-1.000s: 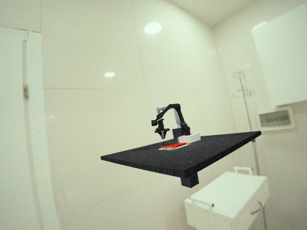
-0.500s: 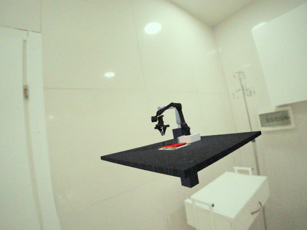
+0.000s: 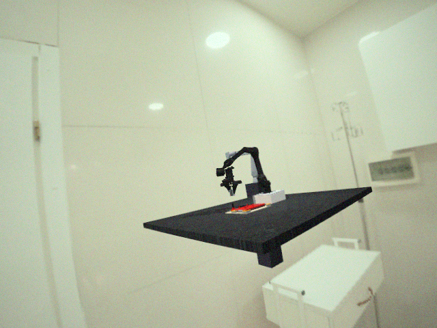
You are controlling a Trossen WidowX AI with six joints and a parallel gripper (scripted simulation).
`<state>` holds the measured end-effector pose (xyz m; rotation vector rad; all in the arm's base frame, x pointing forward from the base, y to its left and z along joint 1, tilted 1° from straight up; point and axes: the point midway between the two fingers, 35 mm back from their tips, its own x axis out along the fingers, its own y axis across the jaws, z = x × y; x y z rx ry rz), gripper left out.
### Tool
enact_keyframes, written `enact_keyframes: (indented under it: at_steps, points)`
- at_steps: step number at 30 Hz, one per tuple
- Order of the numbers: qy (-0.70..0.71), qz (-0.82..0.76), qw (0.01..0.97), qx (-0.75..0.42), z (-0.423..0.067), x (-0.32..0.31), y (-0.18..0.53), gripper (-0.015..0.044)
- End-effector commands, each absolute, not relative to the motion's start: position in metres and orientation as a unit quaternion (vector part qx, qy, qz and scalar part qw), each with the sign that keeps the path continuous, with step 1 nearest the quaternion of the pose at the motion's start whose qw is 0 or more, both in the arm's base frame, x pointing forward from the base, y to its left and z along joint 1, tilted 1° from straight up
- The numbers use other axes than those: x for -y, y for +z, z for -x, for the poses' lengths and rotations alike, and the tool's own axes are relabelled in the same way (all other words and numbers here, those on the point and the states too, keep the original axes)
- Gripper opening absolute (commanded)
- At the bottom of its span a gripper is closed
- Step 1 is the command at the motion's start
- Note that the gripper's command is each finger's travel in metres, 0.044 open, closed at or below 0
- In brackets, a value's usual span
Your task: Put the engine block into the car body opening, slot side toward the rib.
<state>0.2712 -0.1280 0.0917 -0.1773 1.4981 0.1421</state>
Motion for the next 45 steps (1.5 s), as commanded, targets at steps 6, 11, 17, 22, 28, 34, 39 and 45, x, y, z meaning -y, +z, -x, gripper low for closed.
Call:
enact_keyframes:
  at_steps: [6,11,17,22,28,34,39,45]
  points:
    - [0.073,0.071,0.775,-0.624,-0.265,0.129,0.091,0.0]
    - [0.079,0.062,0.823,-0.558,-0.26,0.131,0.088,0.0]
    - [0.085,0.052,0.876,-0.472,-0.255,0.133,0.084,0.0]
    - [0.089,0.052,0.911,-0.398,-0.249,0.133,0.082,0.0]
    - [0.089,0.053,0.916,-0.388,-0.249,0.135,0.07,0.0]
    - [0.089,0.053,0.916,-0.388,-0.249,0.135,0.06,0.0]
    - [0.089,0.053,0.916,-0.388,-0.249,0.135,0.049,0.0]
    - [0.089,0.053,0.916,-0.388,-0.25,0.135,0.037,0.0]
